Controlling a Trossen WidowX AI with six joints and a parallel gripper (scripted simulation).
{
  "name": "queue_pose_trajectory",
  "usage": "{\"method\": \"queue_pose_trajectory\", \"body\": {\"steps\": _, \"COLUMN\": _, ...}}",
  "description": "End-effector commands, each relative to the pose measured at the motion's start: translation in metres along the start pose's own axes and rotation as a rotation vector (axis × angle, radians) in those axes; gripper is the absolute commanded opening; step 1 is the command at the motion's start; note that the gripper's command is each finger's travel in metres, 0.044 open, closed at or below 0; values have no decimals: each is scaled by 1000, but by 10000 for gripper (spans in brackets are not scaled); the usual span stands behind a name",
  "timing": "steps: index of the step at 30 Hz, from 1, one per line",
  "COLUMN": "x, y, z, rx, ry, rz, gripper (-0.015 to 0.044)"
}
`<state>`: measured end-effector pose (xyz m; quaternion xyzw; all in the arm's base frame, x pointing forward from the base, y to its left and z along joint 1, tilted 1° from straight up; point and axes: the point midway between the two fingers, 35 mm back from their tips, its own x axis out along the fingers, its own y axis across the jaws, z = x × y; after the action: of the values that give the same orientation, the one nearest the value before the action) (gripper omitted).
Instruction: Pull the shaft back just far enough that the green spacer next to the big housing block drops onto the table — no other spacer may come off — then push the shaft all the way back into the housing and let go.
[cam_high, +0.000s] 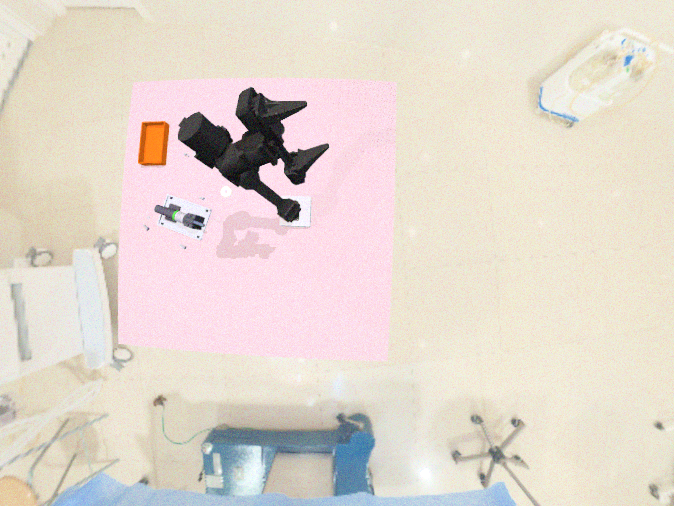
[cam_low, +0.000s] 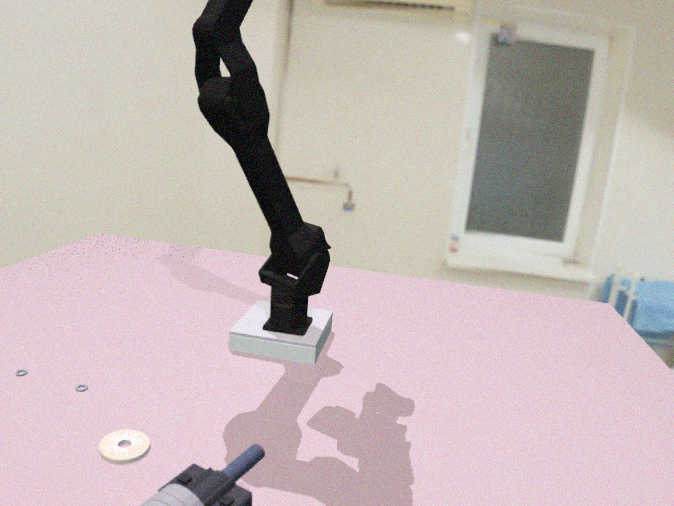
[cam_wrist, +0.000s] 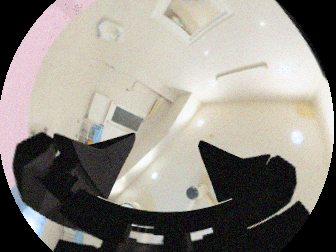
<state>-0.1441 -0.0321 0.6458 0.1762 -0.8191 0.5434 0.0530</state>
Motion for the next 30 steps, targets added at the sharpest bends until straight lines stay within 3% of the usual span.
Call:
{"method": "queue_pose_trajectory", "body": {"steps": 1, "x": 16, "y": 48, "z": -54, "rx": -38, "ry": 191, "rz": 120, "gripper": 440}}
{"method": "queue_pose_trajectory", "body": {"steps": 7, "x": 6, "y": 106, "z": -124, "rx": -102, "ry": 448, "rz": 276, "gripper": 440}}
{"method": "queue_pose_trajectory", "body": {"steps": 13, "x": -33, "y": 158, "z": -186, "rx": -161, "ry": 693, "rz": 439, "gripper": 440}}
{"method": "queue_pose_trajectory", "body": {"steps": 25, "x": -153, "y": 233, "z": -255, "rx": -235, "ry": 1072, "rz": 760, "gripper": 440}}
{"method": "queue_pose_trajectory", "body": {"steps": 30, "x": -229, "y": 265, "z": -271, "rx": -259, "ry": 1260, "rz": 938, "gripper": 440}}
